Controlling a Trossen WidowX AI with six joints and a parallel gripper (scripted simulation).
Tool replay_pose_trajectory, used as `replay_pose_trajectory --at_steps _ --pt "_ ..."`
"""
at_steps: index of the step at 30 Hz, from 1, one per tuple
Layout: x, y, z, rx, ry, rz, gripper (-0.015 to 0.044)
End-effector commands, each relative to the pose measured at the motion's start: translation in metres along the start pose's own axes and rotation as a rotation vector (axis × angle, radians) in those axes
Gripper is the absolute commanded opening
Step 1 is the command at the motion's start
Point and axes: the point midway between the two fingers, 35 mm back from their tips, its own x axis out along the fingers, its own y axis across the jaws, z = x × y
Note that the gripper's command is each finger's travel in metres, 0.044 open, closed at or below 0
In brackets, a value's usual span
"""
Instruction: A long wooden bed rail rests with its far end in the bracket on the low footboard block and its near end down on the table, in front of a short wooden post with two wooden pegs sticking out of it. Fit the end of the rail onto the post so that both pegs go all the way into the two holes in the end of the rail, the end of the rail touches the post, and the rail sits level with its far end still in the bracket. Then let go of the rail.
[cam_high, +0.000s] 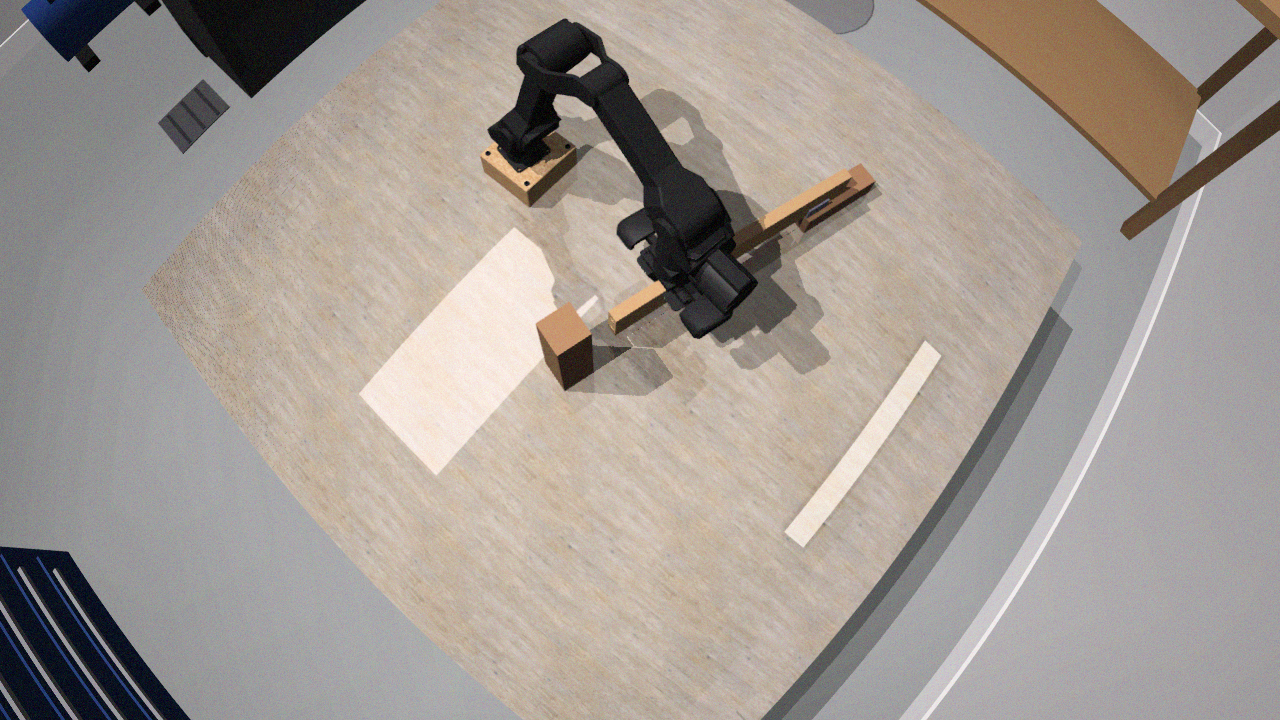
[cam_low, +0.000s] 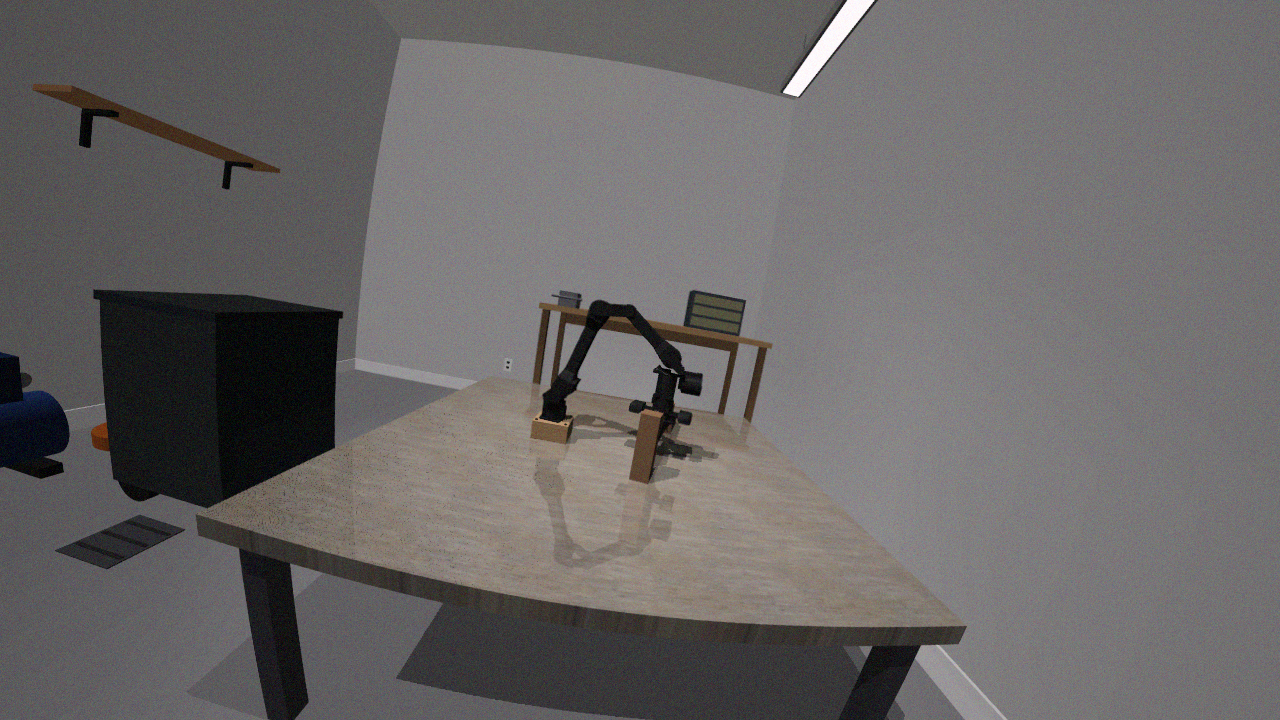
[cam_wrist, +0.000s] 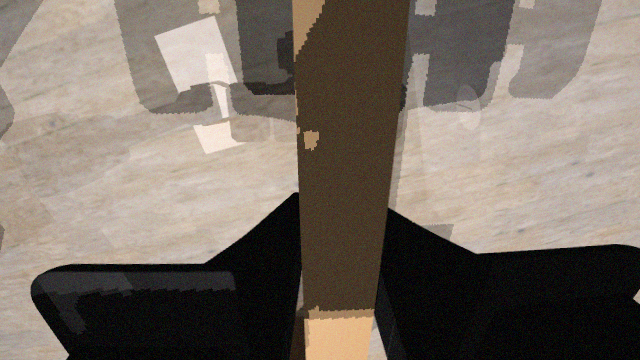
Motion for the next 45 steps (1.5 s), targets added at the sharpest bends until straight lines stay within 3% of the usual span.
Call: replay_pose_trajectory --at_steps 1,45 --pt "-0.002 -0.002 0.000 0.001 -0.002 -0.007 0.0000" --pt "-0.001 0.000 -0.012 0.001 -0.001 -0.007 0.0000"
